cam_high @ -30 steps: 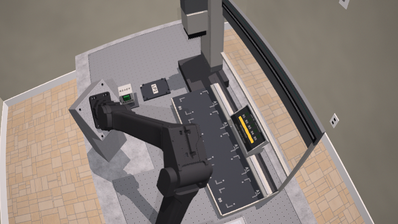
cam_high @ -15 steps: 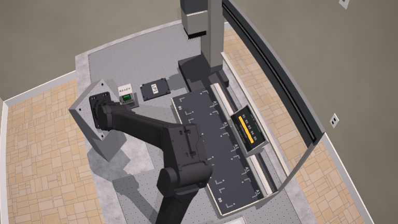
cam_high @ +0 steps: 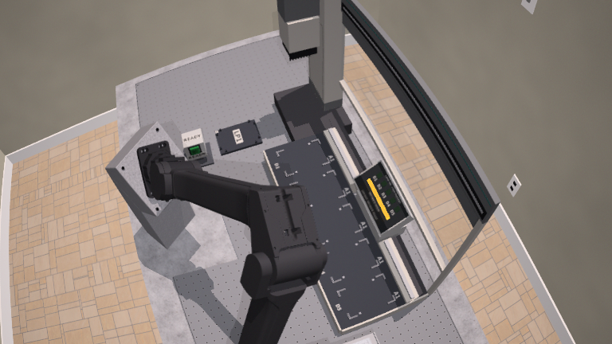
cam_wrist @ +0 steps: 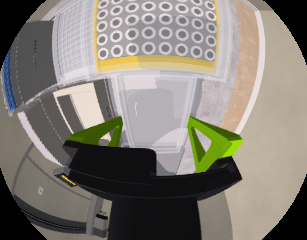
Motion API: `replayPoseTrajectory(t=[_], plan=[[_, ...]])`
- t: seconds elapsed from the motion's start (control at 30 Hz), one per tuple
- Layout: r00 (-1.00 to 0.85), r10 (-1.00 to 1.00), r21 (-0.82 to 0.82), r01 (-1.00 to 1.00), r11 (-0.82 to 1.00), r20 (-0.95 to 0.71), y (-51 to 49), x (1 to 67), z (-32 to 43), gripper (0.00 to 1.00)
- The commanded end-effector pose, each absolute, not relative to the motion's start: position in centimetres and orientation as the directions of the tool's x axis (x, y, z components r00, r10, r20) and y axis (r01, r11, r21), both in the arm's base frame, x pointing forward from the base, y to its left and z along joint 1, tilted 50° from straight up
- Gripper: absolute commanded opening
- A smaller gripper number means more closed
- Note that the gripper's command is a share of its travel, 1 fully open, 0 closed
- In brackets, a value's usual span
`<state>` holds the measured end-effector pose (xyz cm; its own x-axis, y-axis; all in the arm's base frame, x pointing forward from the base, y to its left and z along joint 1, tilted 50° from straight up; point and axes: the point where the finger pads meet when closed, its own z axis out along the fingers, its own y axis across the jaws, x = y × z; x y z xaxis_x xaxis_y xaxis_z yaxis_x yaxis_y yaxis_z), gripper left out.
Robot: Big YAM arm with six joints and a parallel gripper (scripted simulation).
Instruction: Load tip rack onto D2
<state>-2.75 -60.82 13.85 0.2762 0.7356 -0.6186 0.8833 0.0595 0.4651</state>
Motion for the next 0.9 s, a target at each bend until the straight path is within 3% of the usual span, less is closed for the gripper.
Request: replayPoseTrajectory(t=[0.0, 0.87], plan=[[0.272, 0.734, 0.461, 0.885, 0.062, -0.622, -60.3, -3.1, 14.4, 1.0], [0.276, 0.722, 0.456, 0.888, 0.061, -0.635, -57.5, -5.2, 17.7, 1.0]])
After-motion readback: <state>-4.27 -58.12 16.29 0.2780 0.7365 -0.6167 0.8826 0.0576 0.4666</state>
